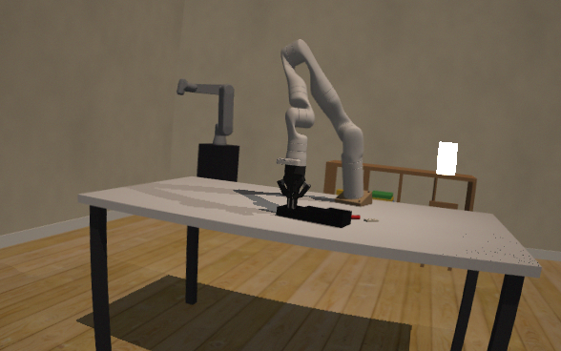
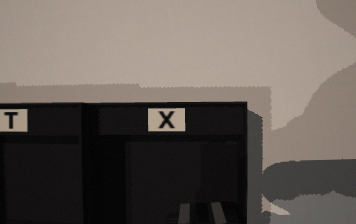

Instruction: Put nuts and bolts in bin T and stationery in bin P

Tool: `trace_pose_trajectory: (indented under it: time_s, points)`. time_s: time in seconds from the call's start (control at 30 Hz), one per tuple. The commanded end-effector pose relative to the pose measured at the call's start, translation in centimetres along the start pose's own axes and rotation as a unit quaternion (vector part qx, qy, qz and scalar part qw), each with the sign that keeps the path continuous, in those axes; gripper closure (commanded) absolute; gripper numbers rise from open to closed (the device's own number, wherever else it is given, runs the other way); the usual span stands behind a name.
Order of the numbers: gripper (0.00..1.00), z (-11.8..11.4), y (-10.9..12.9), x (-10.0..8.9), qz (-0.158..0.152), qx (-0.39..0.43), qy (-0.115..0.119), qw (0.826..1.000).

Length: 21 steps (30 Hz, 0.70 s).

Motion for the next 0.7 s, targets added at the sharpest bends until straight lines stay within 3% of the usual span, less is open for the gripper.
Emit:
trace_pose_trajectory:
  time_s: [0.0, 0.67]
  points:
    - [0.91, -0.66, -0.23, 0.6, -0.002, -0.002, 0.005, 1.0]
    - [0.91, -0.57, -0.16, 0.44, -0.003, -0.003, 0.003, 1.0]
Point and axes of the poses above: the point where the finger pads meet when closed, its own x axis out along the fingers, its own z axis across the jaws, y = z × x, the point moved 1 cm from there along -x, back along the fingers, and after that the axes turned 1 degree about x, right-handed, at the moved point
